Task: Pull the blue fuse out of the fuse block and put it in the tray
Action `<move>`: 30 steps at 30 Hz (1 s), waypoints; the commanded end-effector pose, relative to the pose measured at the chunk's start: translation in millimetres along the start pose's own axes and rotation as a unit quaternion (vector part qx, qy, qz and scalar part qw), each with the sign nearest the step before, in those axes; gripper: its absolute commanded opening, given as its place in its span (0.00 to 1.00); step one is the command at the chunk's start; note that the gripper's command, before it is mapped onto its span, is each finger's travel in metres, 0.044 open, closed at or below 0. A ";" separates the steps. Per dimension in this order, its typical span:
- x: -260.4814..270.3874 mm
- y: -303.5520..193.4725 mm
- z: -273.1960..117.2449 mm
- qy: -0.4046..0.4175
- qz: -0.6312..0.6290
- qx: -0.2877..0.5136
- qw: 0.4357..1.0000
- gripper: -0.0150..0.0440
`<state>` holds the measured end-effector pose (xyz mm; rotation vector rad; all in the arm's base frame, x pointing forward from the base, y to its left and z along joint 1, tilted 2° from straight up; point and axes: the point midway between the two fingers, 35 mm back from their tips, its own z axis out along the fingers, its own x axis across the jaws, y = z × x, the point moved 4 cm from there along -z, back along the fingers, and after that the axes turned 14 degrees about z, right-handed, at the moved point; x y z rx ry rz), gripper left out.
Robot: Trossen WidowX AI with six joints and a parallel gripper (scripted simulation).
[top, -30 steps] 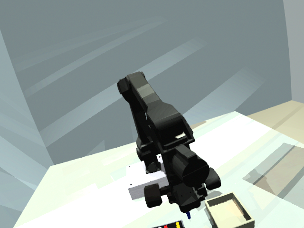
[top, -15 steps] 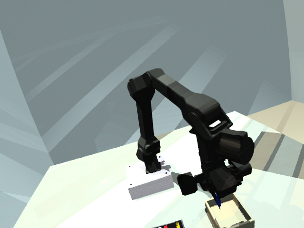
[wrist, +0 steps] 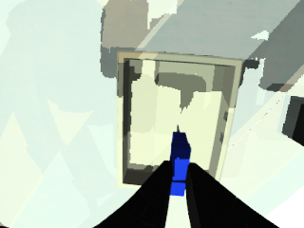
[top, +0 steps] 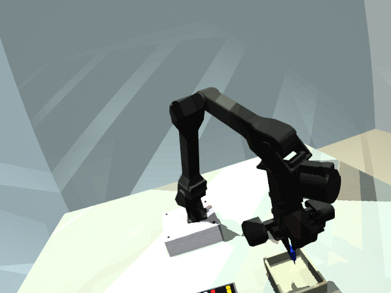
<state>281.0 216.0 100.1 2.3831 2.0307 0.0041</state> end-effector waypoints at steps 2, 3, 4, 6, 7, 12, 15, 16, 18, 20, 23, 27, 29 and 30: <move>0.4 -1.2 11.8 -0.002 0.002 0.005 1.000 0.25; 0.4 -1.2 13.4 -0.002 0.002 0.005 1.000 0.25; 0.4 -1.2 15.0 -0.002 0.002 0.005 1.000 0.25; 0.4 -1.2 18.3 -0.002 0.002 0.005 1.000 0.25; 0.4 -1.3 19.9 -0.002 0.002 0.005 1.000 0.25; 0.2 -1.5 27.9 -0.002 0.002 0.005 1.000 0.25; 0.0 -1.7 32.7 -0.002 0.002 0.005 1.000 0.25; -0.1 -1.8 34.3 -0.002 0.002 0.005 1.000 0.25; -0.2 -1.9 36.3 -0.002 0.002 0.005 1.000 0.25; -0.2 -2.0 36.6 -0.002 0.002 0.005 1.000 0.25; -0.2 -2.0 36.6 -0.002 0.002 0.005 1.000 0.25; -0.2 -1.1 33.0 -0.002 0.000 0.002 1.000 0.43; -0.2 -1.1 33.0 -0.002 0.000 0.002 1.000 0.52; -0.2 -1.1 33.0 -0.002 0.000 0.002 1.000 0.57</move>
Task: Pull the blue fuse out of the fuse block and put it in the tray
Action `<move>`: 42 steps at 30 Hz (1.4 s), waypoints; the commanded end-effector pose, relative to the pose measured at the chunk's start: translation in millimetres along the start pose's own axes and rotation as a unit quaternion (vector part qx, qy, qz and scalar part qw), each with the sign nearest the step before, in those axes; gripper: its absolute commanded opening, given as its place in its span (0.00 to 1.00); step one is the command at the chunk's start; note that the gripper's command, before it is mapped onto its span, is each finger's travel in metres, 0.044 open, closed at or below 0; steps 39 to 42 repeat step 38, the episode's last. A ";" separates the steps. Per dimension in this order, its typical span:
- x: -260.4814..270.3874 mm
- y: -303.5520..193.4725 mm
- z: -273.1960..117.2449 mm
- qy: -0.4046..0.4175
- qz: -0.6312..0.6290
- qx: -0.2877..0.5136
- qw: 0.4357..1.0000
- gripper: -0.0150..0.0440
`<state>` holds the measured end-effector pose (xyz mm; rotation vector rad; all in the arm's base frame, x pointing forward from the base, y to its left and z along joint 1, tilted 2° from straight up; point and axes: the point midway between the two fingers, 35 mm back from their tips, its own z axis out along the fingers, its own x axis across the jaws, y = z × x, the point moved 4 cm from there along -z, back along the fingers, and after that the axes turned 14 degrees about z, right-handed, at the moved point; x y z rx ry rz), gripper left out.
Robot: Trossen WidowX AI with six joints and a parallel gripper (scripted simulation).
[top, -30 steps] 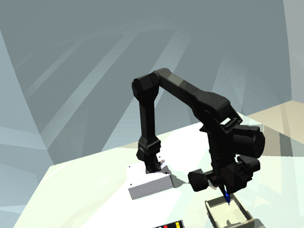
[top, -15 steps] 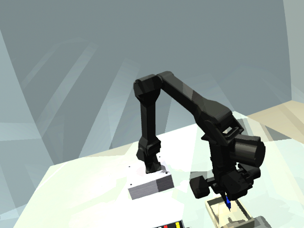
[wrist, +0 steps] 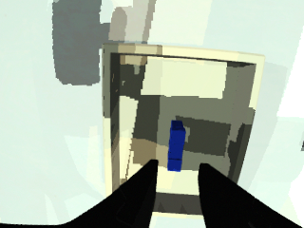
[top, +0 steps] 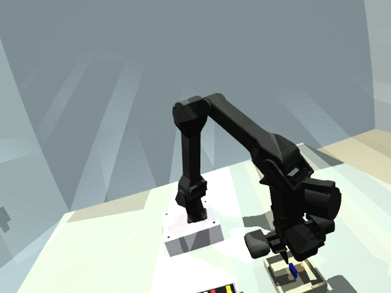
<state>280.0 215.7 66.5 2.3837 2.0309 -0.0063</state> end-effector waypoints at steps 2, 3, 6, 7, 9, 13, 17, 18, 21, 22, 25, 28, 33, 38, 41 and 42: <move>0.1 0.2 -0.7 0.000 0.000 -0.001 1.000 0.65; 0.1 0.2 -0.7 0.000 0.000 -0.001 1.000 0.70; 0.3 0.3 -3.5 0.000 0.000 0.000 1.000 0.81; 0.5 0.4 -12.2 0.000 0.000 0.000 1.000 0.81; 0.3 -0.2 -34.2 0.000 0.001 0.002 1.000 0.81; 0.2 -0.3 -37.2 0.000 0.002 0.003 1.000 0.81; 0.2 -0.3 -37.2 0.000 0.002 0.003 1.000 0.81; 0.2 -0.3 -37.2 0.000 0.002 0.003 1.000 0.81; -0.4 -0.1 -34.0 -0.003 0.000 0.003 1.000 0.81; -0.4 -0.1 -34.0 -0.003 0.000 0.003 1.000 0.81; -0.4 -0.1 -34.0 -0.003 0.000 0.003 1.000 0.81; -0.4 -0.1 -34.0 -0.003 0.000 0.003 1.000 0.81; -0.4 -0.1 -34.0 -0.003 0.000 0.003 1.000 0.81; -0.4 -0.1 -34.0 -0.003 0.000 0.003 1.000 0.81; -0.4 -0.1 -34.0 -0.003 0.000 0.003 1.000 0.81; -0.4 -0.1 -34.0 -0.003 0.000 0.003 1.000 0.81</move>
